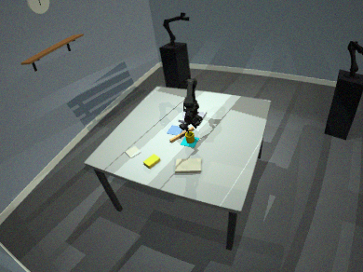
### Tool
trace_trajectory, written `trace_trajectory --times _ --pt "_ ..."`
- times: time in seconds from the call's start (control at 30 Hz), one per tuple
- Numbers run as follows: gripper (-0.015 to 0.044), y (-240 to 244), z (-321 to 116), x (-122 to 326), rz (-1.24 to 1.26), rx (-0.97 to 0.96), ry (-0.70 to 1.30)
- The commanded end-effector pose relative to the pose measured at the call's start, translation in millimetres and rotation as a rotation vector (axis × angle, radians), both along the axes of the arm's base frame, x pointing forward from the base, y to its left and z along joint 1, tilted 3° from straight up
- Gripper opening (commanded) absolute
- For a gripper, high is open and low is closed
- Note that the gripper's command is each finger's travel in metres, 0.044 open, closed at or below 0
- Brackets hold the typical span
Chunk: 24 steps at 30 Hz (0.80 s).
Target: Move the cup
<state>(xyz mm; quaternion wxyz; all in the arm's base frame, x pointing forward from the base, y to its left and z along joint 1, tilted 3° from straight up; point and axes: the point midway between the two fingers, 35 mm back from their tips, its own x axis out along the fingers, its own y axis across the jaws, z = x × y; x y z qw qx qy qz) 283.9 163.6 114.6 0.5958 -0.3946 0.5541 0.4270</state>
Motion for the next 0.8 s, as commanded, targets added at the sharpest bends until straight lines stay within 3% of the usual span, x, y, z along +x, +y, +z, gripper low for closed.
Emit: trace_trajectory --times 0.0,0.77 --pt "0.044 0 5 0 0.0 0.0 -0.001" --pt "0.044 -3 64 -3 -0.001 -0.001 -0.006"
